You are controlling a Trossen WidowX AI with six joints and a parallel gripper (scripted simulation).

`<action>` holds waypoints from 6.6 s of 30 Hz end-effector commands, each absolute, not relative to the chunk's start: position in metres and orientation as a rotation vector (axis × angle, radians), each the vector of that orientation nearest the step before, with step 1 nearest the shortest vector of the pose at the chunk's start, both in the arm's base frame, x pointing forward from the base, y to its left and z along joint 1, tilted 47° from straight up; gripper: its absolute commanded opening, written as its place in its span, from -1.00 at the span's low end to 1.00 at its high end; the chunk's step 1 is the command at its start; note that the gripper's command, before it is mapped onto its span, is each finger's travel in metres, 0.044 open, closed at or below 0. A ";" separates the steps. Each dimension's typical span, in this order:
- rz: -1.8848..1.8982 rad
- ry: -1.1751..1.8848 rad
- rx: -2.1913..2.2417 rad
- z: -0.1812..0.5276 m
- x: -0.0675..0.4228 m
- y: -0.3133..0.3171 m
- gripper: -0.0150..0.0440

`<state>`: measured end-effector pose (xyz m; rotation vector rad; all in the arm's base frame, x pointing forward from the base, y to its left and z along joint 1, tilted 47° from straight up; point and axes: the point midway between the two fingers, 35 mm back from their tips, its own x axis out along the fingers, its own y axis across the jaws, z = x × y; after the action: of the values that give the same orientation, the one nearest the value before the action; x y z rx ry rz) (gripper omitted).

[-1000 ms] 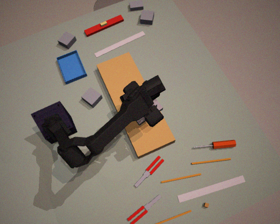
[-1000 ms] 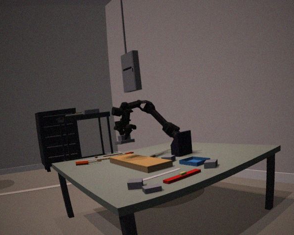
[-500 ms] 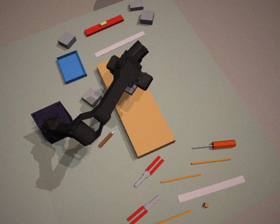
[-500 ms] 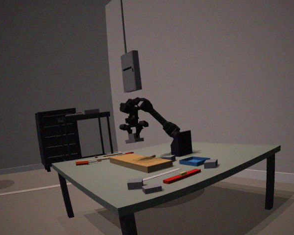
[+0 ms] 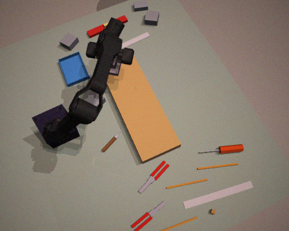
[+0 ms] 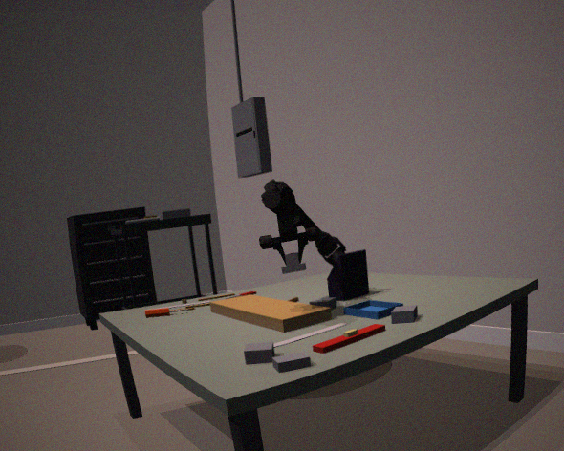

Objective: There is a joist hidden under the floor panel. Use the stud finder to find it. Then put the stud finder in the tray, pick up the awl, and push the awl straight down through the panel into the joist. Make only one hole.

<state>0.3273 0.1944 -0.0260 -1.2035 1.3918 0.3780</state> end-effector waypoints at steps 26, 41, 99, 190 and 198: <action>0.900 1.518 -1.624 -0.194 0.151 0.265 -0.49; 0.902 1.518 -1.628 -0.216 0.154 0.246 -0.49; 0.899 1.529 -1.626 -0.196 0.150 0.264 1.00; -1.624 -0.281 1.516 0.059 0.160 -0.139 1.00; -1.620 -0.285 1.512 0.052 0.159 -0.148 1.00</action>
<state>0.1599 -0.1456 0.0555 -2.7424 0.5301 2.9273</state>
